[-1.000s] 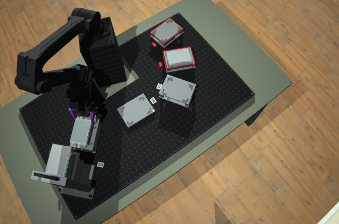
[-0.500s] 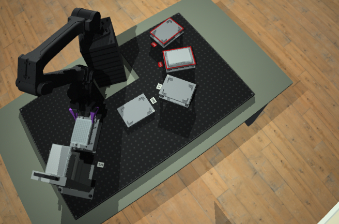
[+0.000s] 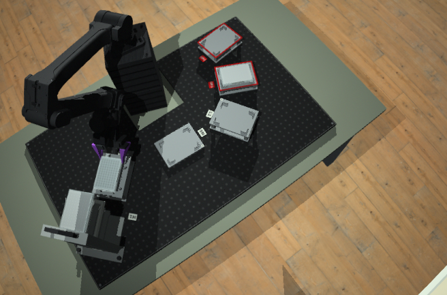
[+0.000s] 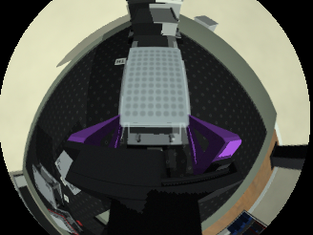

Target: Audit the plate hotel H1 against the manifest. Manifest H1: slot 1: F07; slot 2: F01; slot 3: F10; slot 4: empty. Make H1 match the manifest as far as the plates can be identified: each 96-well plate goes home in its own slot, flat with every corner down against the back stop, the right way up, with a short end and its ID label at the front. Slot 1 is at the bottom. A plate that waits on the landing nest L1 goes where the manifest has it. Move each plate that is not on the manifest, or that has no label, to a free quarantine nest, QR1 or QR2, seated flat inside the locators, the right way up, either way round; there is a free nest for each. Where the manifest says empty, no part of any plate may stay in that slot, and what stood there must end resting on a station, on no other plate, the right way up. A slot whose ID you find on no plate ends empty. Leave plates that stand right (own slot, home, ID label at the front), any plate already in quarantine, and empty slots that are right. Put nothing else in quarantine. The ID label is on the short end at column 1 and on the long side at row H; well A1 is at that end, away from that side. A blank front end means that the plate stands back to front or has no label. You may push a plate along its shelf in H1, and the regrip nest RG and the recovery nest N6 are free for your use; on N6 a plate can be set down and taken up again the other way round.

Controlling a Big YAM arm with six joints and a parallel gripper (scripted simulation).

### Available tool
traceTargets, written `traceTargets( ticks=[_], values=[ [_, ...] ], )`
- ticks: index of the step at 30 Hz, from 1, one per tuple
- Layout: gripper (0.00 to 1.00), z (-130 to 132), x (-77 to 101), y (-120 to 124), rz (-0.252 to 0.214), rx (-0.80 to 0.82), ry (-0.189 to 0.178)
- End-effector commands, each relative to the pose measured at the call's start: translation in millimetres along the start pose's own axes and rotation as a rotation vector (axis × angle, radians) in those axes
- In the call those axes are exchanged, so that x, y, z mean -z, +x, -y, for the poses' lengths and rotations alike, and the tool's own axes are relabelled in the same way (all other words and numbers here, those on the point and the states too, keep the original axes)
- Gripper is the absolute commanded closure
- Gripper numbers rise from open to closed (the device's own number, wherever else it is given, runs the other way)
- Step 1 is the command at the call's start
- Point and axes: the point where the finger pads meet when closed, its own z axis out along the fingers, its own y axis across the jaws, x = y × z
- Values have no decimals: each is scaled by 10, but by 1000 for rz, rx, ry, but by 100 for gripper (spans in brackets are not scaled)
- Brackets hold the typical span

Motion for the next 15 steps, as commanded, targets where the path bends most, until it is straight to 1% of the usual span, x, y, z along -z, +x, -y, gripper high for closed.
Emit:
traceTargets(
  ticks=[1, 3, 8, 10, 13, 15],
  values=[
    [14, 26, 60, -3, 11, 8, 5],
    [14, 32, 11, -7, 19, 10, 6],
    [14, 32, -8, -35, 28, 12, 6],
    [14, 34, -26, 8, 22, 10, 6],
    [14, 22, 3, 49, 12, 10, 4],
    [14, 27, -18, 35, 18, 10, 5]
  ],
)
